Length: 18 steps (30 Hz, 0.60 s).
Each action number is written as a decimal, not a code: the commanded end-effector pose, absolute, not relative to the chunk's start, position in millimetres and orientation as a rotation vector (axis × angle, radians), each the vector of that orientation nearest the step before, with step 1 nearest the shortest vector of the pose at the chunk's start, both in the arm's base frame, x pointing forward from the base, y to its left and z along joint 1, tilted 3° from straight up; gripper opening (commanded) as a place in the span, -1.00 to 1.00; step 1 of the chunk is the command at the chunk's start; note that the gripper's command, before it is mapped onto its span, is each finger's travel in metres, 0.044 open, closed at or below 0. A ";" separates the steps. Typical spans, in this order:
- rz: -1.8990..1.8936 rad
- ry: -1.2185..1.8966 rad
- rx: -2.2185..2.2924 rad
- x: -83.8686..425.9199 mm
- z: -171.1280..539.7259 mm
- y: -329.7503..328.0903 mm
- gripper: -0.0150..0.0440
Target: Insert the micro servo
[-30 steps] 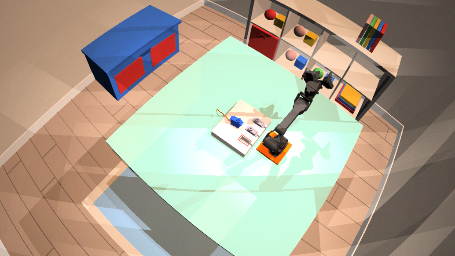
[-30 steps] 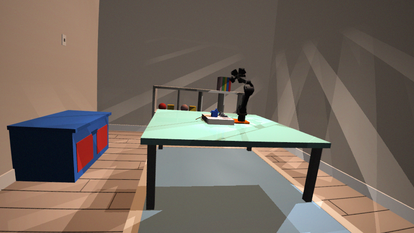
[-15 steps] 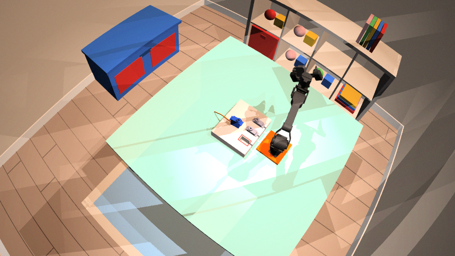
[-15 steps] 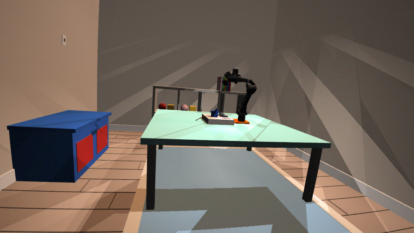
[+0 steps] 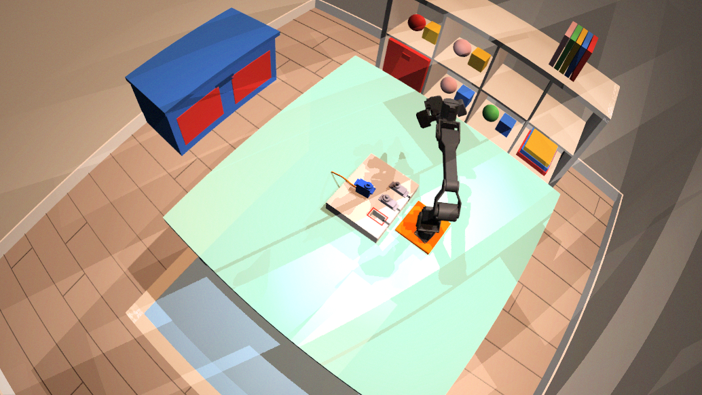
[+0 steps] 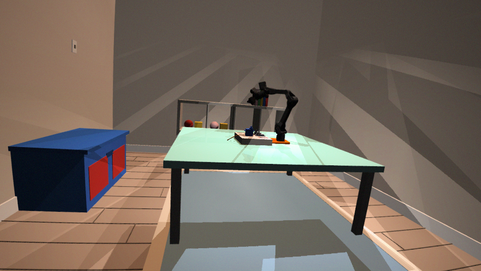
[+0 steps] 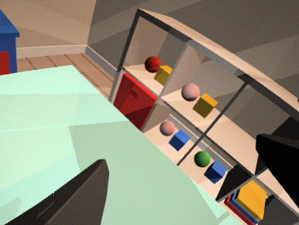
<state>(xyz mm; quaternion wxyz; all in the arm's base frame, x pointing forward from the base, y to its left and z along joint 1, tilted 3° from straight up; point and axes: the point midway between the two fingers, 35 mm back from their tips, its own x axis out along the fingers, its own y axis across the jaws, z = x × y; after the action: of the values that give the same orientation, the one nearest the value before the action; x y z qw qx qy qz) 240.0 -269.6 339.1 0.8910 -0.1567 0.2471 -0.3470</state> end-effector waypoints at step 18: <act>-0.163 0.896 -0.109 332.5 242.8 -113.0 1.00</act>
<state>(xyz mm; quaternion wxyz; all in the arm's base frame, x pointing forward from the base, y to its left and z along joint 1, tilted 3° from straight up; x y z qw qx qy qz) 328.4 -133.6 252.1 0.9042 -0.0608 0.4093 -0.1061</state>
